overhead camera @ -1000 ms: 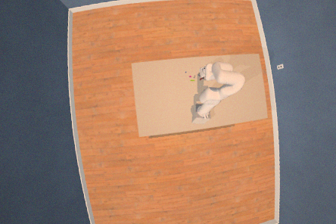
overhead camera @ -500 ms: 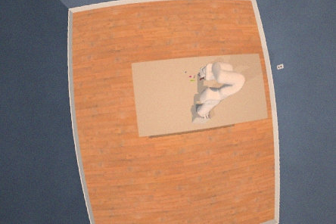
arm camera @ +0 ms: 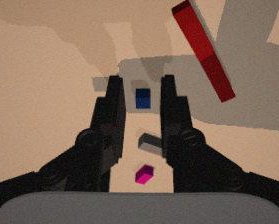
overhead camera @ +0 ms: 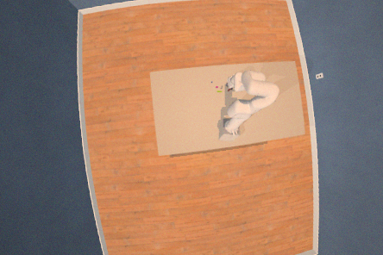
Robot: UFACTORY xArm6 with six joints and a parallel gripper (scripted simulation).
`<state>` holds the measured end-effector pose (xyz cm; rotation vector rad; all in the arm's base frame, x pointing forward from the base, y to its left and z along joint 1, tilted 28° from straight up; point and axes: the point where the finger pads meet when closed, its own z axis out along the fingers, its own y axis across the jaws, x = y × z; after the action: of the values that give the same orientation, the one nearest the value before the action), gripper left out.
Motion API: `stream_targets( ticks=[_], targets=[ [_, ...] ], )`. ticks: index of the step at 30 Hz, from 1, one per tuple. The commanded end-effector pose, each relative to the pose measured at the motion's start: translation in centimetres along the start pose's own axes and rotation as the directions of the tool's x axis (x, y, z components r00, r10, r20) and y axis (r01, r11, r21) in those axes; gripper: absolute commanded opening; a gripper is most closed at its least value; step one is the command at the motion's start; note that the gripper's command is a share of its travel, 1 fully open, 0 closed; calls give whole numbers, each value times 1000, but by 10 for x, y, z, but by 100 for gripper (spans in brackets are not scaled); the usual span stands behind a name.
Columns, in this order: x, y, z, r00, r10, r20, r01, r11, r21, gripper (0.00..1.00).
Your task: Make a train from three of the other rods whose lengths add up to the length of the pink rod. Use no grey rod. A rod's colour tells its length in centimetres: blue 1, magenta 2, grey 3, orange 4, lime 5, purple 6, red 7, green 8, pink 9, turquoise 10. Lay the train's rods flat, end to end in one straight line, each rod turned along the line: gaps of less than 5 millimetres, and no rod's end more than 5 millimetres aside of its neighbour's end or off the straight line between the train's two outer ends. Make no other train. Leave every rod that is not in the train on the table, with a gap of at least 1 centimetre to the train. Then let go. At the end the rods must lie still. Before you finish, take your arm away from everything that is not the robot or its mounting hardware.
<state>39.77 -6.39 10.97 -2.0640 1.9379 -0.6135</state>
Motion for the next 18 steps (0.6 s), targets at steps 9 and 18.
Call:
stream_targets(
  ticks=[9,18],
  targets=[
    [0,-1,4,1000,0,-1,0,1000,3,24],
    [0,-1,10,1000,0,-1,0,1000,3,24]
  ],
)
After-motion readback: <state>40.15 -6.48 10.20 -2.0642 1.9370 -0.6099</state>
